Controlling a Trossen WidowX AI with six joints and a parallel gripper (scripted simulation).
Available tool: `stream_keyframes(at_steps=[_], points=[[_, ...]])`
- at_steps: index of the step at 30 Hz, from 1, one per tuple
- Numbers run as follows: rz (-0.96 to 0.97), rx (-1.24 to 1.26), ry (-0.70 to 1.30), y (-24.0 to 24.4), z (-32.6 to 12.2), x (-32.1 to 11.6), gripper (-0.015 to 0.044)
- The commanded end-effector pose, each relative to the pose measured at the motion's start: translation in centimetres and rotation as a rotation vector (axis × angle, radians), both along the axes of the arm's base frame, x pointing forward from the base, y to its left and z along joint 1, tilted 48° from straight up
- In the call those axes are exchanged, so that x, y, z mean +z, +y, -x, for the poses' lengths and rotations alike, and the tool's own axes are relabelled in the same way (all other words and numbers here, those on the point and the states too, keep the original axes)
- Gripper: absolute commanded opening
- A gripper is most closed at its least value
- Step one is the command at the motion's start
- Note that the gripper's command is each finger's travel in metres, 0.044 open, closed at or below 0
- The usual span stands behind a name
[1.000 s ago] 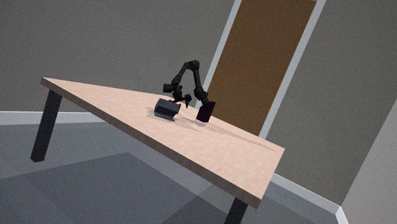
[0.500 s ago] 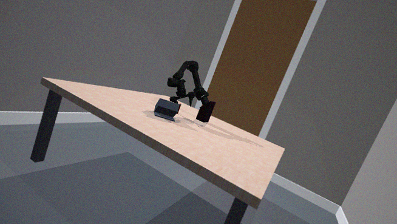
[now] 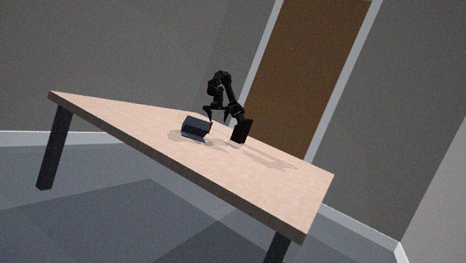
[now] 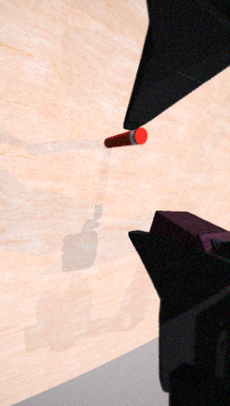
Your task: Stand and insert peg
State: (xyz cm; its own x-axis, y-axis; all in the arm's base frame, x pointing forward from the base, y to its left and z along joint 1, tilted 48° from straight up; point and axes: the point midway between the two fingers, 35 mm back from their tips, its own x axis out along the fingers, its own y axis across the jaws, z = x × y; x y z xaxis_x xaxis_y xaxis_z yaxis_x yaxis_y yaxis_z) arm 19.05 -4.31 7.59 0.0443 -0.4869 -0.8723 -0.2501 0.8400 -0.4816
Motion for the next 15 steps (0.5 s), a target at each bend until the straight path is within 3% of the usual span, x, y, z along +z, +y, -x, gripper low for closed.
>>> stream_keyframes(at_steps=[1,8,15], points=[[0.106,-0.015,-0.024,0.1,0.4,1.3,0.0440],[0.295,-0.009,-0.102,0.2,0.8,3.8,0.0440],[0.311,-0.006,-0.113,0.3,0.8,3.9,0.0440]])
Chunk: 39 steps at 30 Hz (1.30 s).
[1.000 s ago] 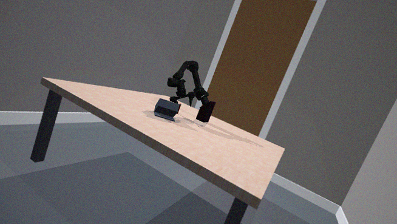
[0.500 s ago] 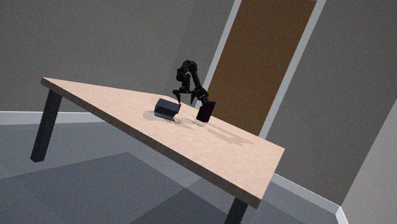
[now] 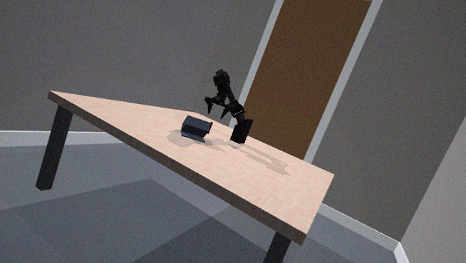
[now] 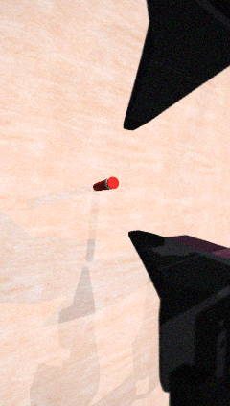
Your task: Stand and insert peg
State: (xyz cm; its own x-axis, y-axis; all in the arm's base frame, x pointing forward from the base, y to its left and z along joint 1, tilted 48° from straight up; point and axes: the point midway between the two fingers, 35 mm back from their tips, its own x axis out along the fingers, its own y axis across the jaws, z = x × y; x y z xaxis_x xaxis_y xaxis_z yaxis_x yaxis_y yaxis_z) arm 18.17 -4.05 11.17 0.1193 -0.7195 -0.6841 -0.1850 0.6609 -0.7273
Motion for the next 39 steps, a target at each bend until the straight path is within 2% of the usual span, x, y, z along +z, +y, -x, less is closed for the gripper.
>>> stream_keyframes(at_steps=[1,8,39], points=[[0.015,0.001,-0.013,0.04,-0.08,0.29,0.0440],[0.013,-0.011,-0.025,0.03,-0.08,0.28,0.0440],[-0.088,-0.553,-0.603,-0.37,-0.21,-0.08,0.0440]])
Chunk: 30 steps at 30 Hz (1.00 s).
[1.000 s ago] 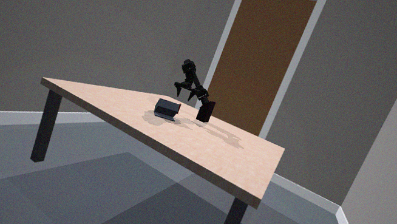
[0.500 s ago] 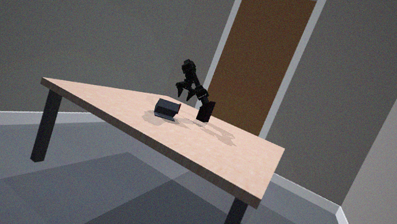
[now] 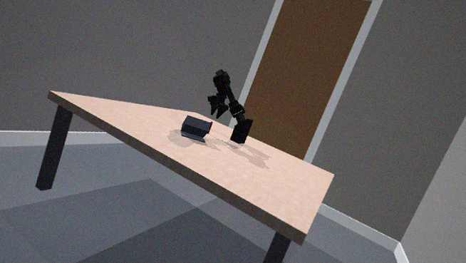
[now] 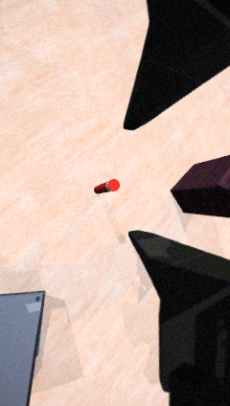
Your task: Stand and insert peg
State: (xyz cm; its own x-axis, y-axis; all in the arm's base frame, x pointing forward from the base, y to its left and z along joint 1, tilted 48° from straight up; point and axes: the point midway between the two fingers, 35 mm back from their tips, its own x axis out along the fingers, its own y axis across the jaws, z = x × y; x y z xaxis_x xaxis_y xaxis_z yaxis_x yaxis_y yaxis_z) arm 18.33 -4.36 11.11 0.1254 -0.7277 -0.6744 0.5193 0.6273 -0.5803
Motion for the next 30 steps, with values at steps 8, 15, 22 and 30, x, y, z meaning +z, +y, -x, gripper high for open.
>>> stream_keyframes(at_steps=[8,15,22,30], points=[[-0.035,-0.195,-0.215,-0.17,-0.08,-0.12,0.0440],[-0.058,-0.318,-0.347,-0.26,-0.11,-0.20,0.0440],[-0.081,-0.440,-0.479,-0.36,-0.14,-0.29,0.0440],[-0.108,-0.580,-0.630,-0.47,-0.17,-0.39,0.0440]])
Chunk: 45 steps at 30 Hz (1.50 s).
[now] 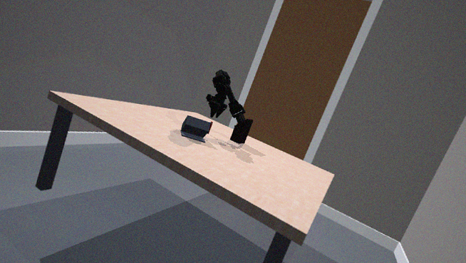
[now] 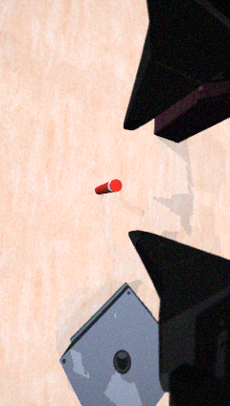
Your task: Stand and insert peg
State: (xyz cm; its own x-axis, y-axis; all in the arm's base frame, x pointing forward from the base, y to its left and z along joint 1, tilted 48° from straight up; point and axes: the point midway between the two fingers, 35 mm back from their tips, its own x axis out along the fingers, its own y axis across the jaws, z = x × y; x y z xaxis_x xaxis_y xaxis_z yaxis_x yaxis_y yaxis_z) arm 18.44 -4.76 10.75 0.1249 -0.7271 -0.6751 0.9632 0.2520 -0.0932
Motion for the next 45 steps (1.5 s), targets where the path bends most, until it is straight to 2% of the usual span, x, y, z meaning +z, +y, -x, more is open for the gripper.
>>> stream_keyframes(at_steps=[1,45], points=[[-0.011,-0.073,-0.083,-0.08,-0.06,-0.03,0.0440],[-0.154,-0.840,-0.914,-0.69,-0.20,-0.47,0.0440]])
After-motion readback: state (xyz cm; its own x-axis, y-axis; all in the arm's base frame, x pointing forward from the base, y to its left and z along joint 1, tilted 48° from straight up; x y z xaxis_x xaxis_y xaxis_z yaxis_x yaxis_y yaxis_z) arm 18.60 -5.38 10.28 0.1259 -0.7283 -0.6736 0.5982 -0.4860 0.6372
